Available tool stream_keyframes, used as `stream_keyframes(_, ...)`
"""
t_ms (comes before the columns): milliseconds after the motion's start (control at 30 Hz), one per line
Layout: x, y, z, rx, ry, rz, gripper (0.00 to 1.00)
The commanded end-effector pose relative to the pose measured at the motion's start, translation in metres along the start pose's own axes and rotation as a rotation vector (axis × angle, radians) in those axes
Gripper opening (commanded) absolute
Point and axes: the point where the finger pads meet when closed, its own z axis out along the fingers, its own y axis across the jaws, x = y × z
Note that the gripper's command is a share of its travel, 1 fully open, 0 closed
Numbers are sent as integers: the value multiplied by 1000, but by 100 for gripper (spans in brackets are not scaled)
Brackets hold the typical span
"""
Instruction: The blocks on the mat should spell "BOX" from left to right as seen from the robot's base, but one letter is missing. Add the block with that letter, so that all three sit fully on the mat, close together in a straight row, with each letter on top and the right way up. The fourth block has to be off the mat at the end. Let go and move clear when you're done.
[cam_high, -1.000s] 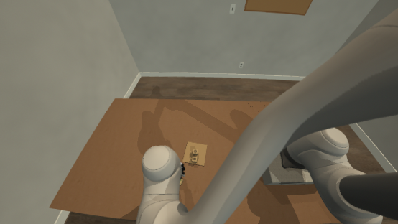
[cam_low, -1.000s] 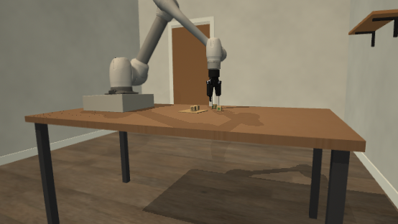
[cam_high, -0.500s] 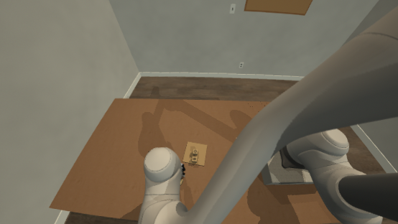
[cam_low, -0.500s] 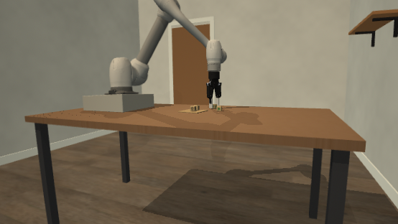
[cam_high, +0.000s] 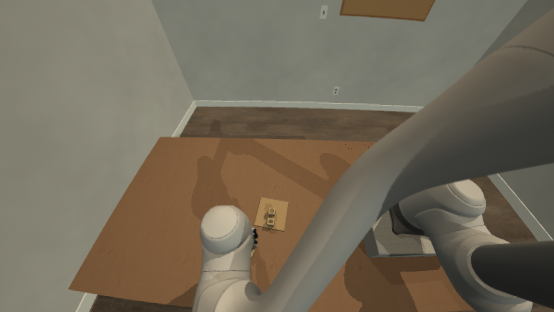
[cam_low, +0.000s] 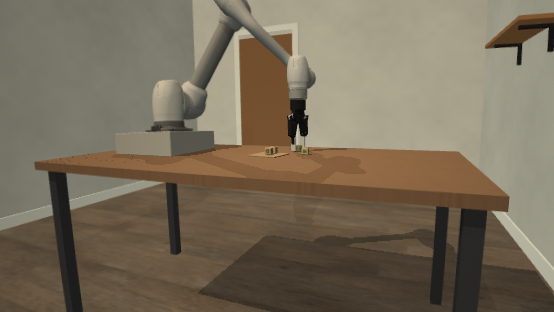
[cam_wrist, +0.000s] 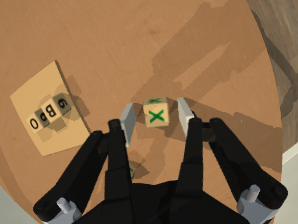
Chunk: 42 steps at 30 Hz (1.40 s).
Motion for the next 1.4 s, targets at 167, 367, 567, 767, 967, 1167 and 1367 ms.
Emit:
stream_keyframes(167,3,3,2,-4,3,6,40)
stream_keyframes(367,3,3,2,-4,3,6,40)
stream_keyframes(567,3,3,2,-4,3,6,28)
stream_keyframes(767,3,3,2,-4,3,6,28)
stream_keyframes(967,3,3,2,-4,3,6,28)
stream_keyframes(1167,3,3,2,-4,3,6,16)
stream_keyframes(1367,3,3,2,-4,3,6,16)
